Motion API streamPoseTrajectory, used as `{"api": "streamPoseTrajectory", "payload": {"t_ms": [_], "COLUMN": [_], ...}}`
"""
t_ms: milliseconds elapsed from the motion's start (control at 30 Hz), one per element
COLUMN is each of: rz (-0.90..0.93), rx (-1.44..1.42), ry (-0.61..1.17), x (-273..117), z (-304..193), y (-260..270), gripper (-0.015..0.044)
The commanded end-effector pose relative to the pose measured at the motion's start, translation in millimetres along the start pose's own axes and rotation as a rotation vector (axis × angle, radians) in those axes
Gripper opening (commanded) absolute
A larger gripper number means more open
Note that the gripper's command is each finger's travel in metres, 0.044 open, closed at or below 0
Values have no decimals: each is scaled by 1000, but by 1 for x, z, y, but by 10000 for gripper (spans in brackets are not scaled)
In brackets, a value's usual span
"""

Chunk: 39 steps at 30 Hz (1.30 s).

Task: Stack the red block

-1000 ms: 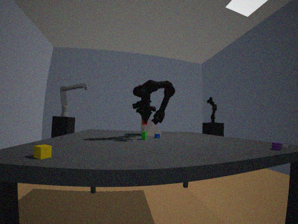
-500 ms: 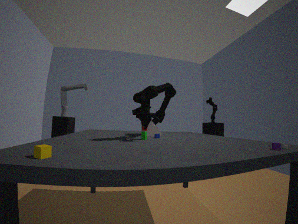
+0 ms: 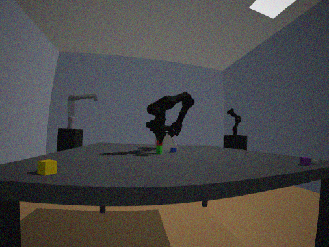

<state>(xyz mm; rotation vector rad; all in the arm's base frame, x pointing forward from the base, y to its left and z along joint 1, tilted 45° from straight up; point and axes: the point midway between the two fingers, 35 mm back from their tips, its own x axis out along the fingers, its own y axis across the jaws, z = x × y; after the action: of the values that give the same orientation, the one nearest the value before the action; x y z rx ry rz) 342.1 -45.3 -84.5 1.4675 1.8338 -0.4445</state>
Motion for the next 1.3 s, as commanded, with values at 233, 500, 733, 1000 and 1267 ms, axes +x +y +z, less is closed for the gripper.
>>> {"api": "streamPoseTrajectory", "payload": {"t_ms": [233, 500, 733, 1000, 1267], "rz": [5, 0, 0, 0, 0], "rx": [4, 2, 2, 2, 2], "ry": [4, 1, 1, 1, 1], "x": [1, 0, 0, 0, 0], "z": [0, 0, 0, 0, 0], "y": [1, 0, 0, 0, 0], "gripper": [0, 53, 236, 440, 440]}}
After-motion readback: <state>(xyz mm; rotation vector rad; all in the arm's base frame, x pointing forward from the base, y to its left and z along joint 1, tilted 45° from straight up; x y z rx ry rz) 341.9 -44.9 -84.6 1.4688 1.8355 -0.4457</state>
